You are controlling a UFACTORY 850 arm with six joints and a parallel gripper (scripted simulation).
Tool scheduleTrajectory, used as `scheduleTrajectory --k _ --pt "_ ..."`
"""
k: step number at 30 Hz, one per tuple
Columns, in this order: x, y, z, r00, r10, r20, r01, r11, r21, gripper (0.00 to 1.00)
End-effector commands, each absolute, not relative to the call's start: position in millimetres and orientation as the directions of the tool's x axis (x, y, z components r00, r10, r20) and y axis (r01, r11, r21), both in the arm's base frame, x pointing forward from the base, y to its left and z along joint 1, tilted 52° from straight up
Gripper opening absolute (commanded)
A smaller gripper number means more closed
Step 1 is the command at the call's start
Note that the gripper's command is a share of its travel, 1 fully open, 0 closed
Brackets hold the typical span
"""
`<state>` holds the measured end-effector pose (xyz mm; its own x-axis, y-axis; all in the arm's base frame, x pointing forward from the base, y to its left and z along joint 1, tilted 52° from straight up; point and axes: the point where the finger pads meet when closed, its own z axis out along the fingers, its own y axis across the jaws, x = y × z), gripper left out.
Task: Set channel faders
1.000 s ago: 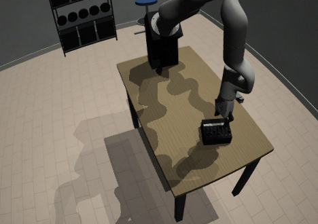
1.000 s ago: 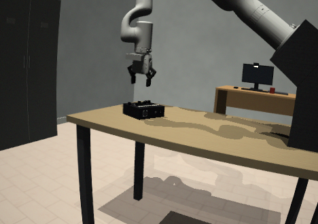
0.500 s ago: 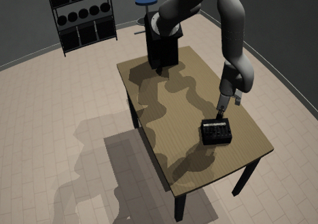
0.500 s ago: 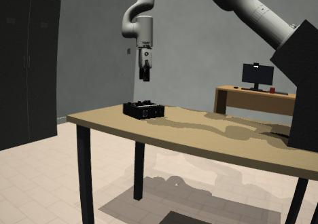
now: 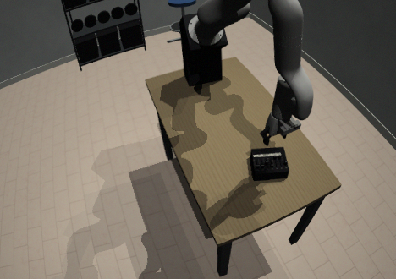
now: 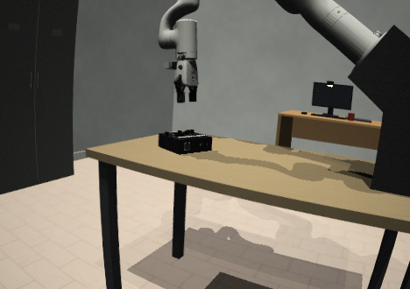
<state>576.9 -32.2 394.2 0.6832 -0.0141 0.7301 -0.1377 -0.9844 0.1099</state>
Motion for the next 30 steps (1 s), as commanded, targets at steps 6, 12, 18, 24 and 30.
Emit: scheduleTrajectory --k 6,12,18,24,30 --pt "577 -32 394 0.615 -0.042 0.788 -0.157 -0.985 0.070 1.00" --pt "579 -33 395 0.618 0.000 0.786 -0.133 -0.986 0.104 1.00" --pt "583 -34 397 0.624 0.103 0.775 -0.073 -0.979 0.189 1.00" --pt "597 -37 402 0.606 0.391 0.693 0.098 -0.901 0.422 1.00" --pt "616 -42 410 0.530 0.672 0.518 0.272 -0.713 0.646 1.00"
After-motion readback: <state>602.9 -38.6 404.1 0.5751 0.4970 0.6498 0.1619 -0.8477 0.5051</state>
